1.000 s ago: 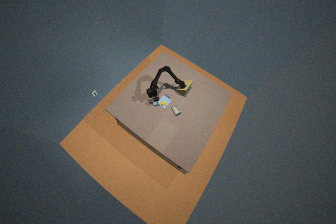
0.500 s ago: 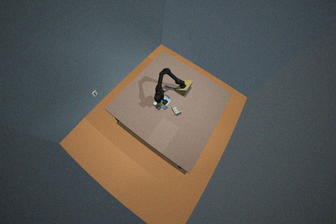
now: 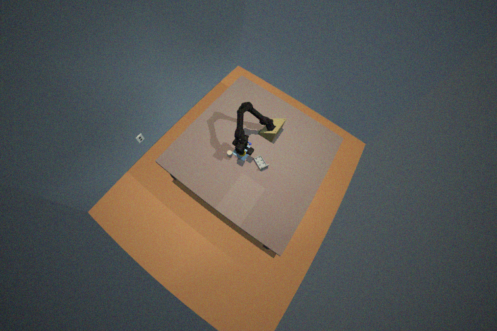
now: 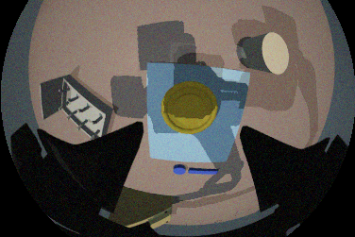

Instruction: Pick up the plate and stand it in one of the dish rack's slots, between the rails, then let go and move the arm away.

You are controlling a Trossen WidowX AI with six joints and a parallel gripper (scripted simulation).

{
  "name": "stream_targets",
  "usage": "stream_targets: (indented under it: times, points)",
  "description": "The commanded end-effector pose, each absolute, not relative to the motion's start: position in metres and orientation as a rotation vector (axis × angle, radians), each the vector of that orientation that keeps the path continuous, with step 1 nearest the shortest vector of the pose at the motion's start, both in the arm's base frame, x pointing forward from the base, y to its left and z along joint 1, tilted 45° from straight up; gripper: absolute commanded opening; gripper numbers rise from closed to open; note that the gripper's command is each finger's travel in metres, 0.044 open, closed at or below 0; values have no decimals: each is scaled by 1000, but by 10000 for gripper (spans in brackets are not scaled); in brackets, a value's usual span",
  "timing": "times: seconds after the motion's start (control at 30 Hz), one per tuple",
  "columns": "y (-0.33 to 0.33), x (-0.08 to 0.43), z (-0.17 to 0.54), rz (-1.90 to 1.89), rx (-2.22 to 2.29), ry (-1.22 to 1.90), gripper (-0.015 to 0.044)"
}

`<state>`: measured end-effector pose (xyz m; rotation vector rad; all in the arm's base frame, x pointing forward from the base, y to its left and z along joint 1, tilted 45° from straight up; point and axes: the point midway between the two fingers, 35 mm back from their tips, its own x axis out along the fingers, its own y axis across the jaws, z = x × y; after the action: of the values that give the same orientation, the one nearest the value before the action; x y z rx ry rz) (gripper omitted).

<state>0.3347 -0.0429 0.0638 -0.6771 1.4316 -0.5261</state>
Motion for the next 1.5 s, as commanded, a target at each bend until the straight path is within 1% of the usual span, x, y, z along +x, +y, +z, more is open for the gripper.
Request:
stream_targets:
  times: [0.0, 1.33, 1.37, 1.4, 1.47]
  points:
    - [-44, 332, 61, -522, -698, 1444, 400]
    - [-84, 336, 19, -524, -700, 1443, 400]
    - [-84, 336, 19, -524, -700, 1443, 374]
    - [-84, 336, 19, -524, -700, 1443, 362]
    - [-84, 336, 19, -524, -700, 1443, 362]
